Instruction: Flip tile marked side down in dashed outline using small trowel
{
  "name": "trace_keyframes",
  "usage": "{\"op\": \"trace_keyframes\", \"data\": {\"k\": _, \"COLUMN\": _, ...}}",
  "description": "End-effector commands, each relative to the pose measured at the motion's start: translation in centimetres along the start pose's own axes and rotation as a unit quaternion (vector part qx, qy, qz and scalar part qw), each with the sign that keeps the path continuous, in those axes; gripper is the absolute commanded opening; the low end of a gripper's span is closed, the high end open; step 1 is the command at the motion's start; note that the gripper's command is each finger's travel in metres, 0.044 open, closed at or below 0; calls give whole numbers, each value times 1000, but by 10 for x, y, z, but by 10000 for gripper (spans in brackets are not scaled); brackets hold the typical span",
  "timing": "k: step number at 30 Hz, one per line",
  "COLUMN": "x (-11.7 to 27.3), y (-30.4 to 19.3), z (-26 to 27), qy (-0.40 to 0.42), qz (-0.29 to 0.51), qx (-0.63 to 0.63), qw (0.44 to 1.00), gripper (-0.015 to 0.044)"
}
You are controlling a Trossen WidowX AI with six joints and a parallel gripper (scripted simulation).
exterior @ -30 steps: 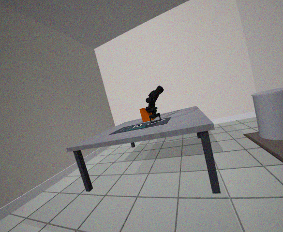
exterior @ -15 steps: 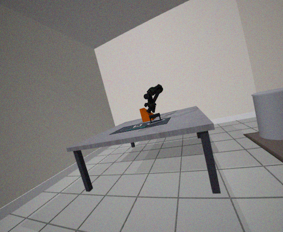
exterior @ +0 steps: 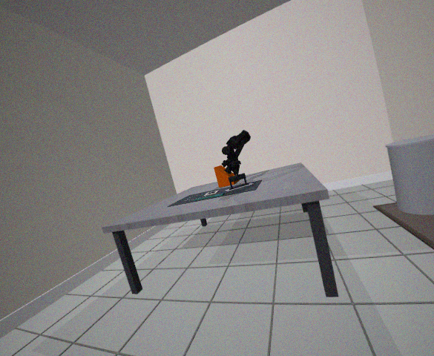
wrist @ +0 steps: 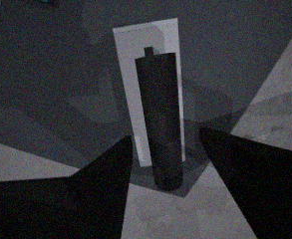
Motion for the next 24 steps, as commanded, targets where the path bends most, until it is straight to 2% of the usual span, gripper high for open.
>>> {"op": "trace_keyframes", "data": {"k": 1, "x": -6, "y": 1, "z": 0, "qy": 1, "qz": 0, "qx": 3, "qw": 1000, "gripper": 270}}
{"op": "trace_keyframes", "data": {"k": 14, "x": -24, "y": 0, "z": 0, "qy": 1, "qz": 0, "qx": 17, "qw": 1000, "gripper": 270}}
{"op": "trace_keyframes", "data": {"k": 19, "x": -24, "y": 0, "z": 0, "qy": 1, "qz": 0, "qx": 17, "qw": 1000, "gripper": 139}}
{"op": "trace_keyframes", "data": {"k": 24, "x": -24, "y": 0, "z": 0, "qy": 1, "qz": 0, "qx": 17, "qw": 1000, "gripper": 130}}
Point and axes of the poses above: the point midway between the two fingers, 35 mm back from their tips, its own x axis back along the fingers, its own z axis across the jaws, y = z × x, the point moved 4 cm from there along x, back along the fingers, and after that the axes turned 13 degrees about -x, right-handed, at the moved point
